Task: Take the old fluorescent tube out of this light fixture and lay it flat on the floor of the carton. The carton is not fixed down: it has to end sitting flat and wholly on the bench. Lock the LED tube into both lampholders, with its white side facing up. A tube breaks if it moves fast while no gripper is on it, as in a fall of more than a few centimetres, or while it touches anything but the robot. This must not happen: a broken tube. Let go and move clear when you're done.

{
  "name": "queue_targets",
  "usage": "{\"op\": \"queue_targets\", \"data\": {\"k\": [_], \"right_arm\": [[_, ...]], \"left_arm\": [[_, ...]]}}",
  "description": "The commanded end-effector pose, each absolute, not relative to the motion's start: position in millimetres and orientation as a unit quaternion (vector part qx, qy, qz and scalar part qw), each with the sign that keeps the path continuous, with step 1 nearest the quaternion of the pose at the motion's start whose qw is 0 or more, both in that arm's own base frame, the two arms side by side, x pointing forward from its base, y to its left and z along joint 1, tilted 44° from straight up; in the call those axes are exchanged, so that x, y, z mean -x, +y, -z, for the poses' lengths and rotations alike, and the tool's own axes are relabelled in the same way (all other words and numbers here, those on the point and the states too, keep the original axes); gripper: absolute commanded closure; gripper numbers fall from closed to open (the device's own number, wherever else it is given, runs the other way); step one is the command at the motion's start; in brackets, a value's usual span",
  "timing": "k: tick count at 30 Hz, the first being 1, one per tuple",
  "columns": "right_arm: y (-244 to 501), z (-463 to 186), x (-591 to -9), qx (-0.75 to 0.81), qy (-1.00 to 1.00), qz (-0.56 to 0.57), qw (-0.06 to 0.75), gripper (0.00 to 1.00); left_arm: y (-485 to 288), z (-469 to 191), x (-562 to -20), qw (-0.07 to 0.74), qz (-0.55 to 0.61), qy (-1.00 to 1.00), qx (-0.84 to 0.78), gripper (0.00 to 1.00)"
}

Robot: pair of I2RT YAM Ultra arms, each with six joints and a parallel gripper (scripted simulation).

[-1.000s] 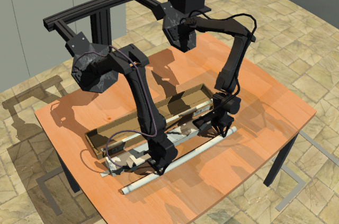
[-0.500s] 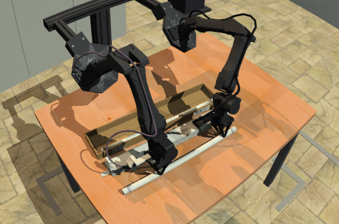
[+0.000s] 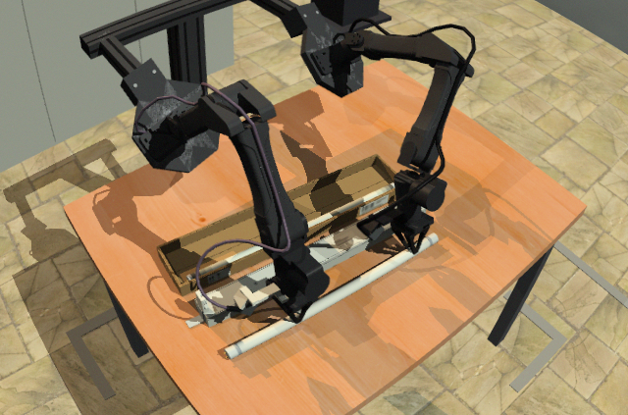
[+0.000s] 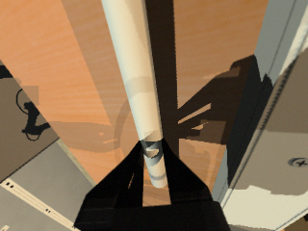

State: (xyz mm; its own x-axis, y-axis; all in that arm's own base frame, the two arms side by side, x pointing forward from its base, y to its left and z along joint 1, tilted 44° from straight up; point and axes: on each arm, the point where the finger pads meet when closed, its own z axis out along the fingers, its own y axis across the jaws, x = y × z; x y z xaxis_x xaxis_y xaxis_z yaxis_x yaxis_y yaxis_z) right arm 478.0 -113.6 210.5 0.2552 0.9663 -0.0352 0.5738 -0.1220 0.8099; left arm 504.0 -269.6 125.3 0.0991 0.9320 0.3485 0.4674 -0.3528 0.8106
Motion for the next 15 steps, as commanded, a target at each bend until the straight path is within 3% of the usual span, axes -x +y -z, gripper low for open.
{"op": "queue_targets", "data": {"k": [1,15], "right_arm": [[-115.2,-227.0,-468.5,-0.698,0.546,-0.263,0.382,0.89],[-114.7,-233.6,-461.1,-0.694,0.541,-0.268,0.391,0.89]], "left_arm": [[-281.8,-144.5,-490.4,0.276,-0.444,0.501,-0.690,0.89],[-285.2,-148.4,-480.3,0.285,-0.445,0.499,-0.687,0.89]]}}
